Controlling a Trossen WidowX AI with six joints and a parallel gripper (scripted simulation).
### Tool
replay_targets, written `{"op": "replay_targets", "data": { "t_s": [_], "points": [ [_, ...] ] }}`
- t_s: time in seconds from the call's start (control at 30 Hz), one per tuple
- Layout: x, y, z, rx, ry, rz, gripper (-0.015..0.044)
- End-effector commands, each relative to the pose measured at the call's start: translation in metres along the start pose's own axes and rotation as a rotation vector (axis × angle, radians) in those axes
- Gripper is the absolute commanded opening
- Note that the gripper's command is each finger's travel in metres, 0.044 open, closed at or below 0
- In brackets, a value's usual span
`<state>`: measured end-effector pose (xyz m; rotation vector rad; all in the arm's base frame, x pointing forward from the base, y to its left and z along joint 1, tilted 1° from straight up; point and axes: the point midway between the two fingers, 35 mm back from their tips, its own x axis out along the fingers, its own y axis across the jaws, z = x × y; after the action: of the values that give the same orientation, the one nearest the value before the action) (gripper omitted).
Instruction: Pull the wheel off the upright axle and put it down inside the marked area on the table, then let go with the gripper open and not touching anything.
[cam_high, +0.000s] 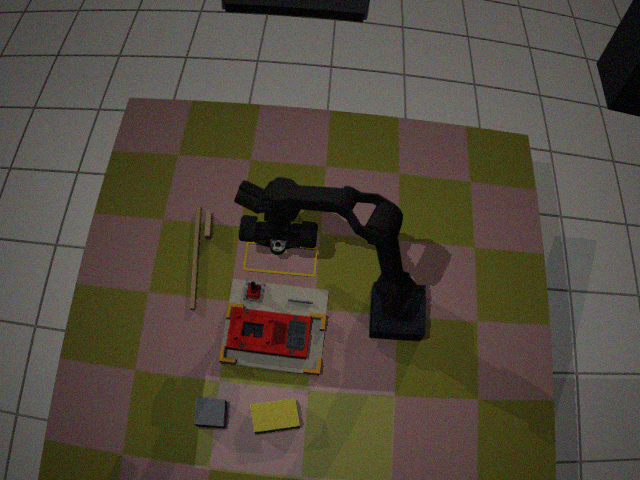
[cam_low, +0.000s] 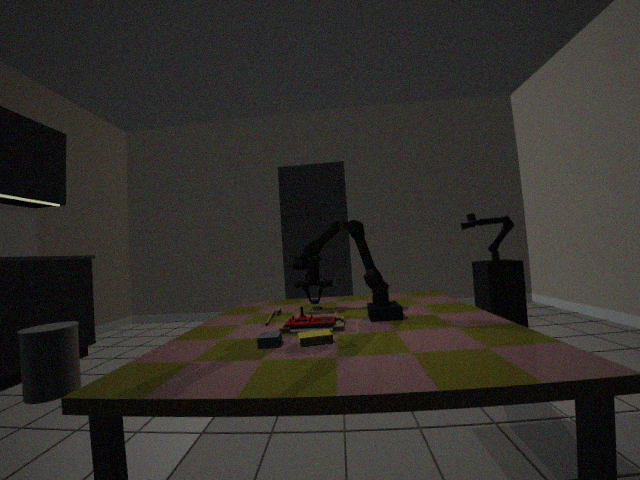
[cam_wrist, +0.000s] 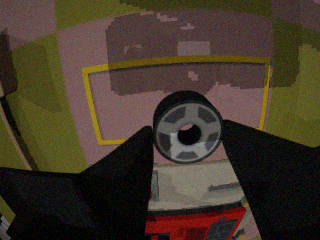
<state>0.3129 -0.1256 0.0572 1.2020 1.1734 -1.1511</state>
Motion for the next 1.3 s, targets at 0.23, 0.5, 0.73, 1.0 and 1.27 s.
{"op": "replay_targets", "data": {
  "t_s": [0.23,0.5,0.73,1.0,1.27],
  "points": [
    [0.059,-0.007,-0.003,-0.004,0.006,-0.015,0.0],
    [0.056,-0.005,-0.002,-0.001,0.005,-0.011,0.0079],
    [0.056,-0.005,-0.002,-0.001,0.005,-0.011,0.0263],
    [0.003,-0.004,-0.002,-0.003,0.006,-0.014,0.03],
    [-0.002,-0.011,-0.005,-0.014,-0.001,-0.011,0.0405]
  ]
}}
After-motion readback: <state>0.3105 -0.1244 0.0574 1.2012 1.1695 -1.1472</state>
